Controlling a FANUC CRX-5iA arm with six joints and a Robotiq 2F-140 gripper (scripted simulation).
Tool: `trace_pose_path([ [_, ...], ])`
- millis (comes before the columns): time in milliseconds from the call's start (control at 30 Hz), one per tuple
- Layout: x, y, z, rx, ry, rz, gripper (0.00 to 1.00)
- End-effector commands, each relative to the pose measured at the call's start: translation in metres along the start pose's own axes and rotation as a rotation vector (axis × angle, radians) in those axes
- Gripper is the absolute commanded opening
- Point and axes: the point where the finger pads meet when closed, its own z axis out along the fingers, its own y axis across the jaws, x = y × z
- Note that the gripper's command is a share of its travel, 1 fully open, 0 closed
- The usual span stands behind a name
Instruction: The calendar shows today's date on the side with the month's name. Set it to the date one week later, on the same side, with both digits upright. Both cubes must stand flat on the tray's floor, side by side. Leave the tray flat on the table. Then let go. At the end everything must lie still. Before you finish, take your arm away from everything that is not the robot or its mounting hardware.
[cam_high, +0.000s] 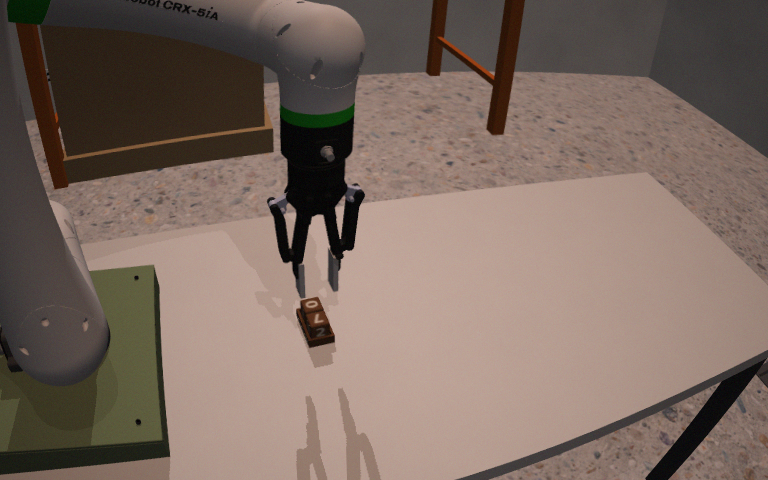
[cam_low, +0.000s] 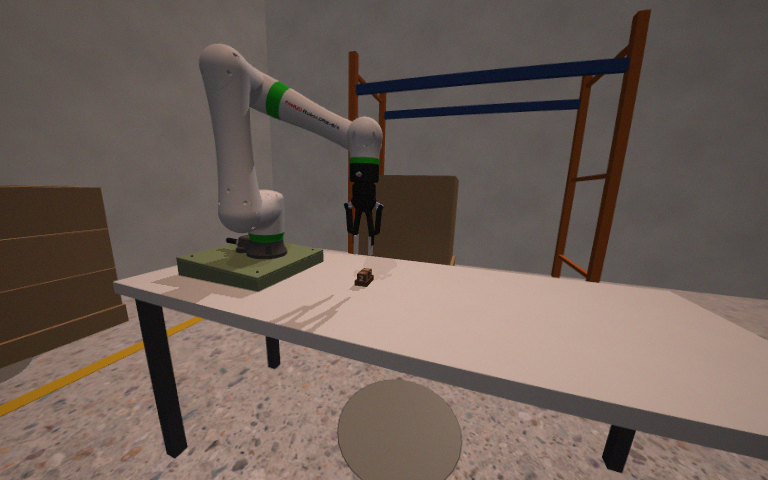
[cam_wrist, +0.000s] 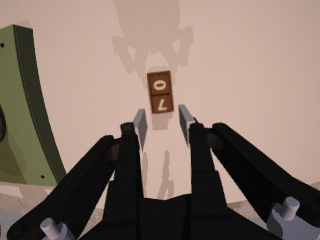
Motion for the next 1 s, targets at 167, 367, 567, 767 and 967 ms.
trace_pose_path([
  [167,0.0001,0.0001,-0.005,0.0,0.0,0.0,1.0],
  [367,0.0001,0.0001,-0.005,0.0,0.0,0.0,1.0],
  [567,0.0001,0.0001,-0.005,0.0,0.0,0.0,1.0],
  [767,0.0001,0.0001,-0.005,0.0,0.0,0.0,1.0],
  [967,0.0001,0.0001,-0.007,0.0,0.0,0.0,1.0],
])
